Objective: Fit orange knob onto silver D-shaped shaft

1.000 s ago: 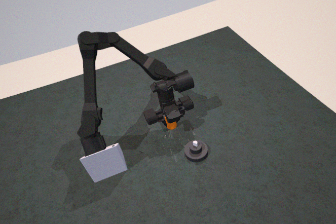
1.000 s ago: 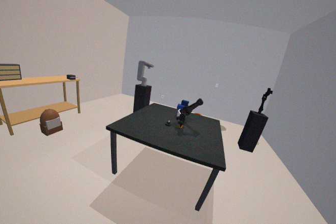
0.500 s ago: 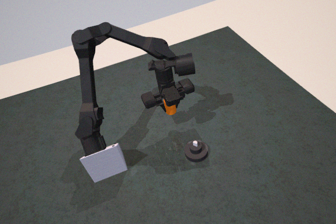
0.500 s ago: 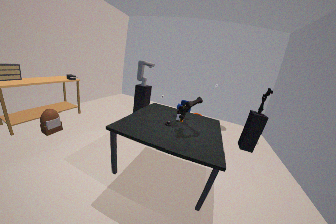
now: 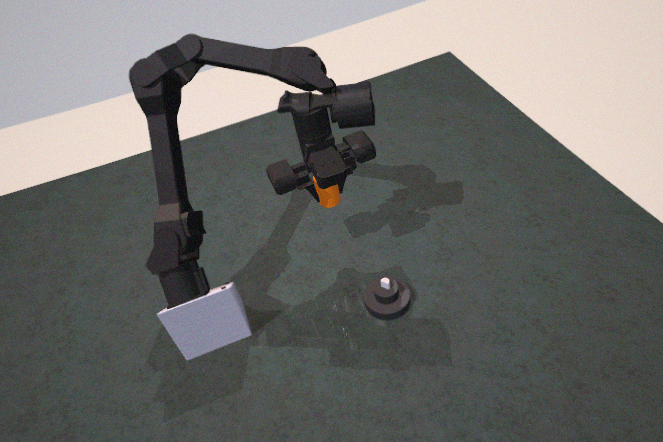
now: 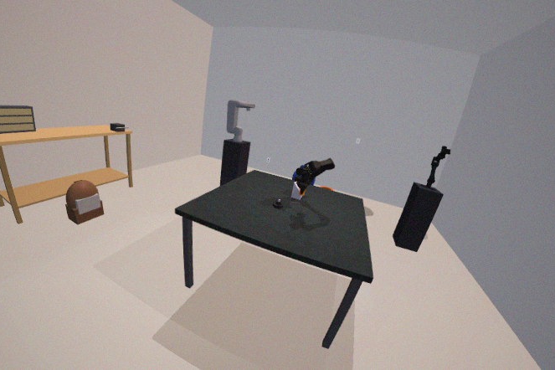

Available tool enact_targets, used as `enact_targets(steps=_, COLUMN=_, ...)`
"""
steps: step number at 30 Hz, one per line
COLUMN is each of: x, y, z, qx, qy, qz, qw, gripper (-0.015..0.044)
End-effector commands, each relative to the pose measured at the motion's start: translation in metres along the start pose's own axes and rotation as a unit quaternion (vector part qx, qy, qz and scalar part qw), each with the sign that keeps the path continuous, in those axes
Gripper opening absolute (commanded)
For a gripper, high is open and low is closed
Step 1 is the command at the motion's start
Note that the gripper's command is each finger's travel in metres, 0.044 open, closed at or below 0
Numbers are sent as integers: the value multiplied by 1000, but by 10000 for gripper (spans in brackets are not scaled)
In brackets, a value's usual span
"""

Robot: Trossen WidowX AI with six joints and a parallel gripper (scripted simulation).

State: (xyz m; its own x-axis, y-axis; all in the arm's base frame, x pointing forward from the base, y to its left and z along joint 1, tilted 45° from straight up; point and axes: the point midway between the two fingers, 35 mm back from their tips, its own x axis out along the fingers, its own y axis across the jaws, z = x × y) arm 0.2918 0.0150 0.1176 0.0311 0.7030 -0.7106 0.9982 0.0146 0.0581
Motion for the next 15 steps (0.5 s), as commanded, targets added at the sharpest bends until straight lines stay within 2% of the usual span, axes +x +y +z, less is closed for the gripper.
enact_targets(steps=1, x=-5, y=-2, z=-1, qx=3, qy=0, qz=27, qw=1000, gripper=0)
enact_targets(steps=15, x=-29, y=-14, z=-3, qx=6, qy=-1, qz=151, qw=989, gripper=0)
